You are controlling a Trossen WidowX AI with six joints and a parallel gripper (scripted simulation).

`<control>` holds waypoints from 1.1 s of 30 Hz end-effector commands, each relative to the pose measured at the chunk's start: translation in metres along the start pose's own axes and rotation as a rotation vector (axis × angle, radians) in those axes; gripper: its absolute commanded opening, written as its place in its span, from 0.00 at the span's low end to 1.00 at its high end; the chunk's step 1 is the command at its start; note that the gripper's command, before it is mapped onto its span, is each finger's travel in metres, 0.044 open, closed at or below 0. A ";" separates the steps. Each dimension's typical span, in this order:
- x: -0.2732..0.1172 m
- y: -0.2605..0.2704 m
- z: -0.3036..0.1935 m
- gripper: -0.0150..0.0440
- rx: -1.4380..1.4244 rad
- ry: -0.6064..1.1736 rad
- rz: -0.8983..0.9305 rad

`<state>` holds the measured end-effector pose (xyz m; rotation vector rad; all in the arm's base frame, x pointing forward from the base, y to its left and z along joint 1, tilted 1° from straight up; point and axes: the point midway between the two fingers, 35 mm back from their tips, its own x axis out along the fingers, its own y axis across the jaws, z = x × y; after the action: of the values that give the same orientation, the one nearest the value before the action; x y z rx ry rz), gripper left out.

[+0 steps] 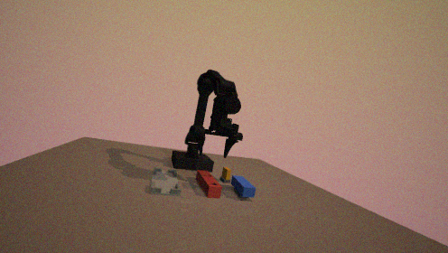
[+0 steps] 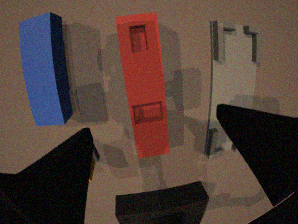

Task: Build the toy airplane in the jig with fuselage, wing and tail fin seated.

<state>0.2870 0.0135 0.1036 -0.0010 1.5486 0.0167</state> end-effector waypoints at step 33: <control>0.093 -0.002 -0.004 1.00 0.010 0.015 -0.008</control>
<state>0.2872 0.0130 0.0179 0.0032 1.5521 0.0107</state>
